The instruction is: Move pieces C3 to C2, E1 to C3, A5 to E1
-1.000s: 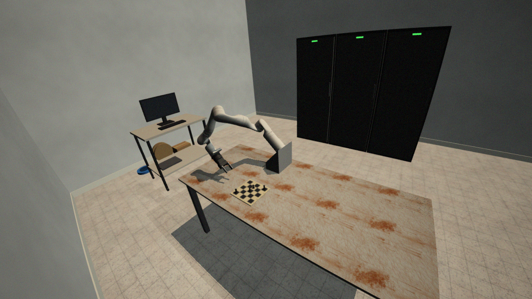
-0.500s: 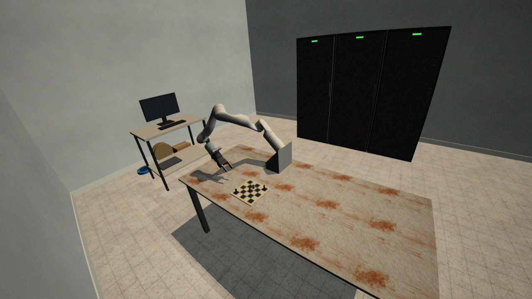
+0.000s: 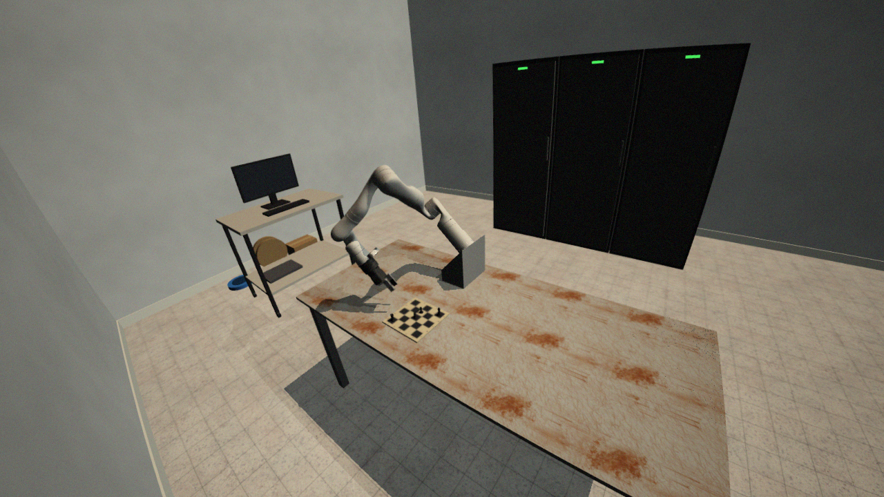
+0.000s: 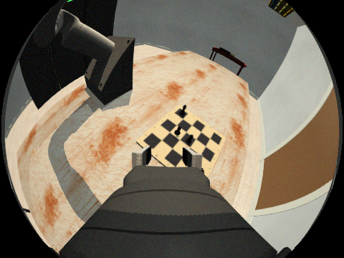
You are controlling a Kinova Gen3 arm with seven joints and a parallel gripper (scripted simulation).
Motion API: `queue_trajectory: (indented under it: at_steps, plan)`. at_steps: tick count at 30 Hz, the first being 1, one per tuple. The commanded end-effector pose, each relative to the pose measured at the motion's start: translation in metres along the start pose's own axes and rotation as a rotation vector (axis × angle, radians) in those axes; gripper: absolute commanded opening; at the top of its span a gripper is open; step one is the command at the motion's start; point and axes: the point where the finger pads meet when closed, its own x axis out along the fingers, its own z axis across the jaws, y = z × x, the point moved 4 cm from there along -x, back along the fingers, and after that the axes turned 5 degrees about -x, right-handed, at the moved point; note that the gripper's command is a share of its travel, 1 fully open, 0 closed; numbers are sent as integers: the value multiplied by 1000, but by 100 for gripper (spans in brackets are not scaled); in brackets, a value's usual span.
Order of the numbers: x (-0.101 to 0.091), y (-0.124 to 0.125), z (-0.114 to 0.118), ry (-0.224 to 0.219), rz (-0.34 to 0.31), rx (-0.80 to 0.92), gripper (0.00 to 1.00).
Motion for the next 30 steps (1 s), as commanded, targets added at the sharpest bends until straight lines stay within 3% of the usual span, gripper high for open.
queue_trajectory:
  at_steps: [1, 12, 14, 17, 20, 30]
  plan:
    - [16, 34, 36, 106, -90, -243, 100]
    - [41, 95, 93, 416, -334, -871, 100]
    - [41, 95, 93, 416, -334, -871, 100]
    - [46, 105, 104, 461, -381, -978, 100]
    - [47, 112, 105, 484, -384, -1014, 100]
    - [48, 113, 106, 487, -387, -1021, 100]
